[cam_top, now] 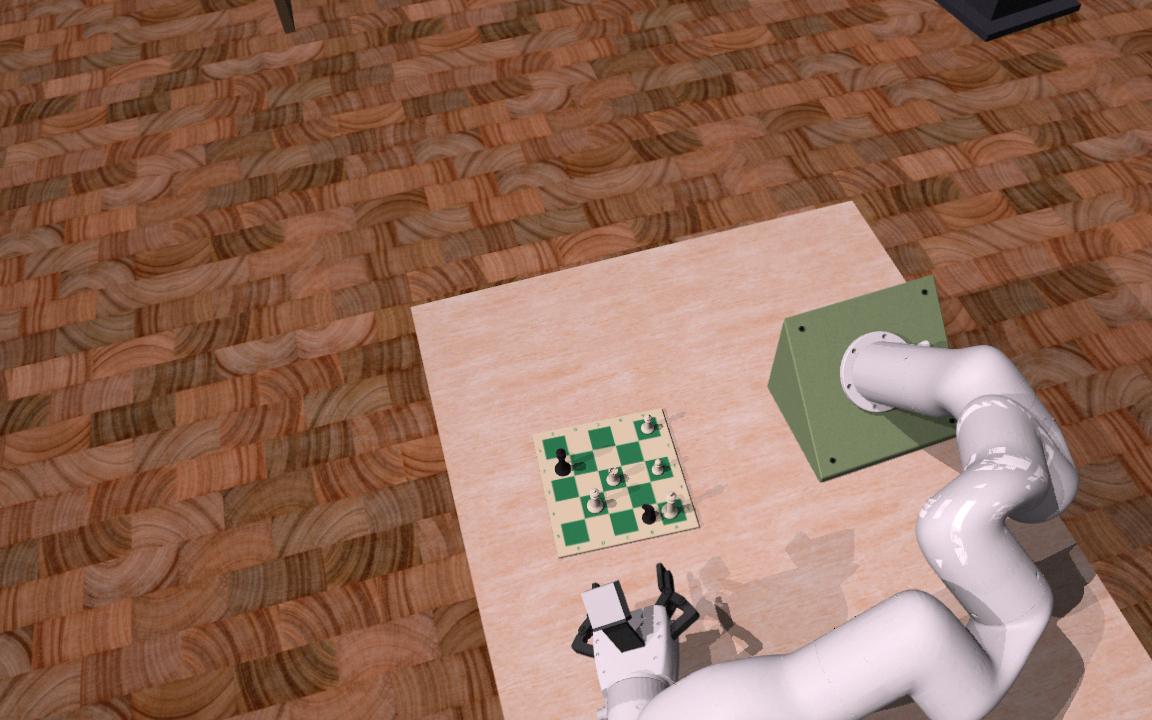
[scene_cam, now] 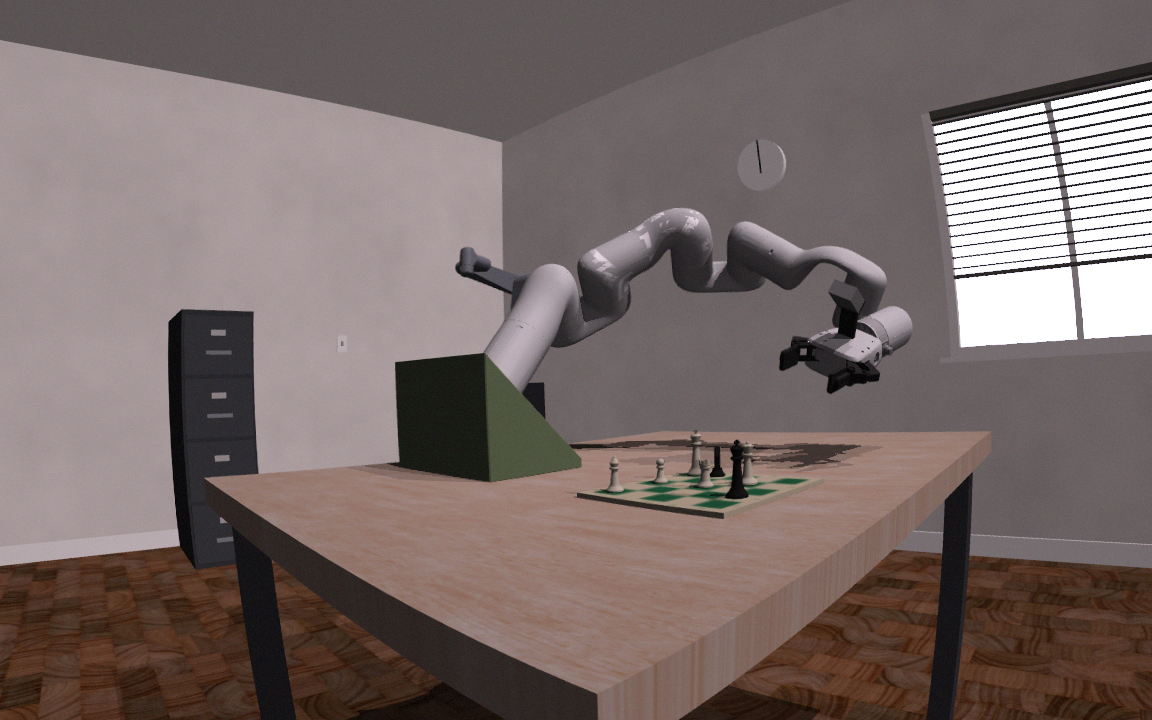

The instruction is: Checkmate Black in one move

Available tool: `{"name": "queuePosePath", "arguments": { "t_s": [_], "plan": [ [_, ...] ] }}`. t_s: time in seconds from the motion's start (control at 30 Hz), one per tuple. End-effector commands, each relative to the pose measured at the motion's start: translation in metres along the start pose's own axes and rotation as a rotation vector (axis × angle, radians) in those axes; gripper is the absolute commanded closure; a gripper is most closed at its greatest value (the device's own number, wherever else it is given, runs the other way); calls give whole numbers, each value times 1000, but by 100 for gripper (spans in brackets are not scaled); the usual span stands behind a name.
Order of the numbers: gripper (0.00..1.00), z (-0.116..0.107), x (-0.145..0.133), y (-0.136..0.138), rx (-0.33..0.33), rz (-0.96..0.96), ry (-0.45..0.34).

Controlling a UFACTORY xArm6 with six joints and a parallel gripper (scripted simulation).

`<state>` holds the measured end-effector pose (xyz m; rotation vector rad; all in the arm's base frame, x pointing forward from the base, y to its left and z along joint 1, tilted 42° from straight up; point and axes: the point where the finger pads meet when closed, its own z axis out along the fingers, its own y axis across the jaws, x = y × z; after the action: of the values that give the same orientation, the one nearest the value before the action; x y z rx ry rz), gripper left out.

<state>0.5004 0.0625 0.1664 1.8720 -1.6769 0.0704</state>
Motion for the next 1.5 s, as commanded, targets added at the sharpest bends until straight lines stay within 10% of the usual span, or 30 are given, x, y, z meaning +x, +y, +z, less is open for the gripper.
{"name": "queuePosePath", "arguments": {
  "t_s": [0.0,0.6,1.47],
  "plan": [
    [0,4,-10,-10,-42,156,61],
    [0,21,-44,-30,-47,600,250],
    [0,22,-46,-31,-43,635,265]
  ]
}}
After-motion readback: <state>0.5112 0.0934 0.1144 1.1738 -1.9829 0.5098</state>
